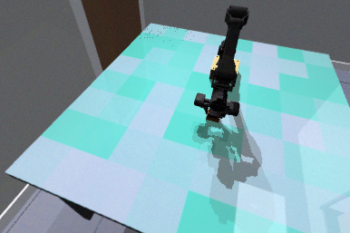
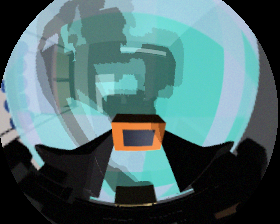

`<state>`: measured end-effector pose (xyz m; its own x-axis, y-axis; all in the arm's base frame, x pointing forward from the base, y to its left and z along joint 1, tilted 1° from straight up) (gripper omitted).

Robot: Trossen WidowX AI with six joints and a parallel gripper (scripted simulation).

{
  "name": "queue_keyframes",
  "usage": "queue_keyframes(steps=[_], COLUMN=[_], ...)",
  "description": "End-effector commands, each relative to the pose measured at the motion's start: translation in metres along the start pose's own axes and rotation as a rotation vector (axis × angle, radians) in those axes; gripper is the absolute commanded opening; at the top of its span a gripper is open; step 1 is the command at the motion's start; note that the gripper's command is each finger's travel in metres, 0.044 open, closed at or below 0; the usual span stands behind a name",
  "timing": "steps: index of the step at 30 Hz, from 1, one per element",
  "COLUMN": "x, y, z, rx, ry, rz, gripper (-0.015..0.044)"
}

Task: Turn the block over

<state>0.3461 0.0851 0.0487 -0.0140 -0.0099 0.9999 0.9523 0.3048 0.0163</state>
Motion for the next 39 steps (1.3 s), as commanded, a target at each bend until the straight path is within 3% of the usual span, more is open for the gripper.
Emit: queue_keyframes(steps=[1, 8, 39], x=[0.022, 0.021, 0.006], y=[0.003, 0.002, -0.025], z=[0.0, 0.0, 0.004], rx=[-0.004, -0.004, -0.005], ry=[0.001, -0.003, -0.064], rz=[-0.025, -0.048, -0.533], gripper=[0.0, 0.0, 0.0])
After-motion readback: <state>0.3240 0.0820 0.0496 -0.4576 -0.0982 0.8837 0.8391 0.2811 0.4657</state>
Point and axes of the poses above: the point midway between the two fingers, 35 mm back from their tips, its own x axis back along the fingers, its own z axis across the jaws, y = z × x, the point moved 5 cm from there along x, back along the fingers, and after that the axes turned 7 degrees about x, right-handed, at the moved point
